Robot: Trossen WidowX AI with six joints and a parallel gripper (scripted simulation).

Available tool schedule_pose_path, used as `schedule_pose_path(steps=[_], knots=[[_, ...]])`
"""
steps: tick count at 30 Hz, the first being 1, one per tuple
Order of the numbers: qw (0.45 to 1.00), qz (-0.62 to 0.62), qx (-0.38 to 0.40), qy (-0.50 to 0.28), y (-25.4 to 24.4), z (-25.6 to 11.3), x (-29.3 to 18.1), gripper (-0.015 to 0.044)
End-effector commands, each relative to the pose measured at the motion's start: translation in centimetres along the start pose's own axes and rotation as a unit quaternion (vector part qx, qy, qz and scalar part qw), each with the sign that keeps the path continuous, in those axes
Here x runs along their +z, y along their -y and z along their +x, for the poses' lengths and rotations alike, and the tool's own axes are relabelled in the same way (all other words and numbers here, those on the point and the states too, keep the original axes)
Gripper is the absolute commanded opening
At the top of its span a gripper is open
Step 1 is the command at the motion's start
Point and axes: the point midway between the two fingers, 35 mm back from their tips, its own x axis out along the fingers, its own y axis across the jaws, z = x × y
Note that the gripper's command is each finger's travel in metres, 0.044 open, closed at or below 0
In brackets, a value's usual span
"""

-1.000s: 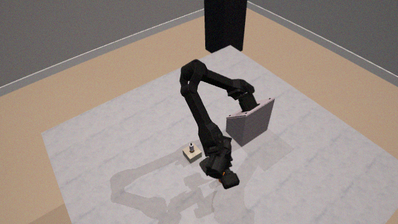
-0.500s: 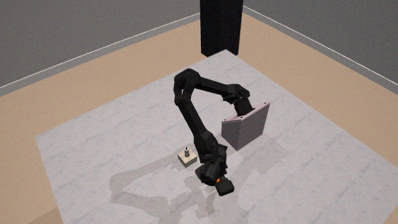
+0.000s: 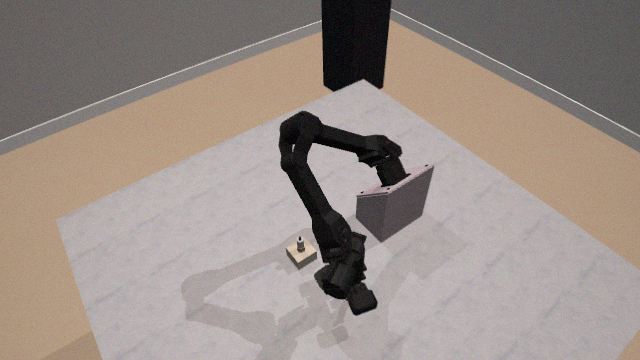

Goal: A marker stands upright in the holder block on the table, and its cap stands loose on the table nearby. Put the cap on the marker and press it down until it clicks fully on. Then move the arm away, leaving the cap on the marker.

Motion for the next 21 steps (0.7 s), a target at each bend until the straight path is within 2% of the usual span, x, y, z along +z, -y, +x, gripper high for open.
schedule_pose_path(steps=[1,21], knots=[[1.0,-0.001,0.0,0.001,0.0,-0.4,0.1,0.001],[1.0,-0.001,0.001,0.001,-0.1,-6.1,0.0,0.0]])
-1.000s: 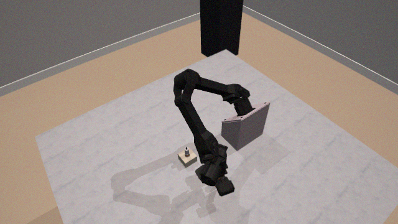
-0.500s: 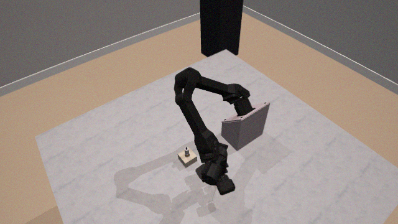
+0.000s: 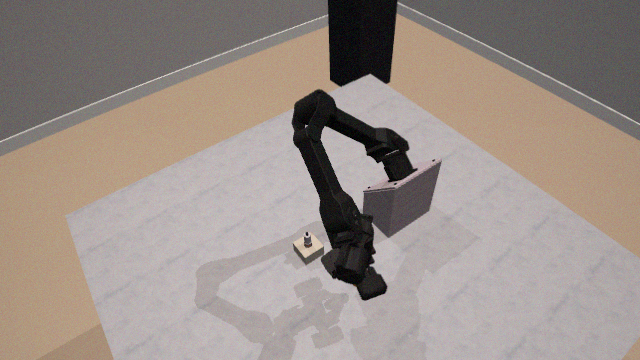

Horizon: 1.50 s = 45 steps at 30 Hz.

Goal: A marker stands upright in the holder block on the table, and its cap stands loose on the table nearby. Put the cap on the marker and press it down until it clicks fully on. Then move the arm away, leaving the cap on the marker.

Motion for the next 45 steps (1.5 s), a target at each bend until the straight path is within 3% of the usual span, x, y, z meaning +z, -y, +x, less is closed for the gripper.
schedule_pose_path(steps=[1,45], knots=[[1.0,0.004,0.002,-0.001,-0.1,-0.9,0.1,0.0],[1.0,0.003,0.004,-0.001,12.1,-5.4,7.1,0.0]])
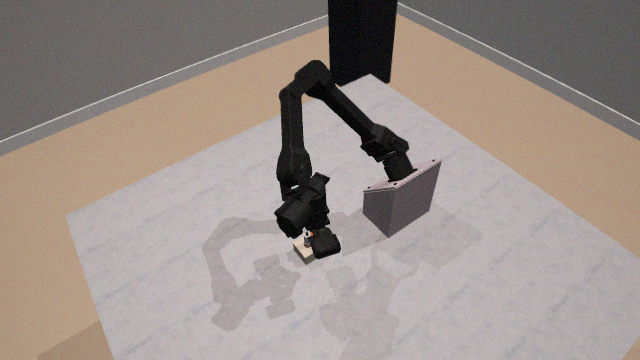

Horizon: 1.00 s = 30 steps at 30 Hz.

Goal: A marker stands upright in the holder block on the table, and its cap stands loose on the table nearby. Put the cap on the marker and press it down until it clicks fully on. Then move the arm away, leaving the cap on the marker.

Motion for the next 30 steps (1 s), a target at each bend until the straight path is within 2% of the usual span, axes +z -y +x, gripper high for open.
schedule_pose_path(steps=[1,13,30], knots=[[1.0,-0.003,-0.004,0.0,1.7,-0.4,0.4,0.0],[1.0,-0.003,-0.009,0.0,5.5,-1.3,1.1,0.0],[1.0,-0.003,-0.009,0.0,5.6,0.4,1.2,0.0]])
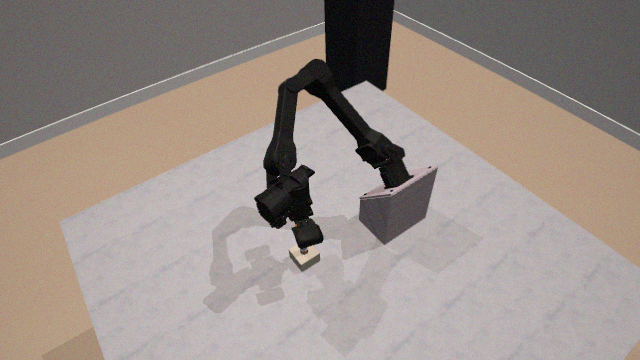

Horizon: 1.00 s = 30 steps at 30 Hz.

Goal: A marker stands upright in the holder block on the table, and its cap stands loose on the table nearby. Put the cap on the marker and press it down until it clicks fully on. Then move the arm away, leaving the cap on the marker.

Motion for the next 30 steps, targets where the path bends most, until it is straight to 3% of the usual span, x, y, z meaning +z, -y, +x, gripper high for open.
schedule_pose_path(steps=[1,30], knots=[[1.0,-0.004,-0.003,-0.002,0.1,0.8,-0.2,0.0],[1.0,-0.004,-0.004,-0.001,0.1,5.5,-0.1,0.0]])
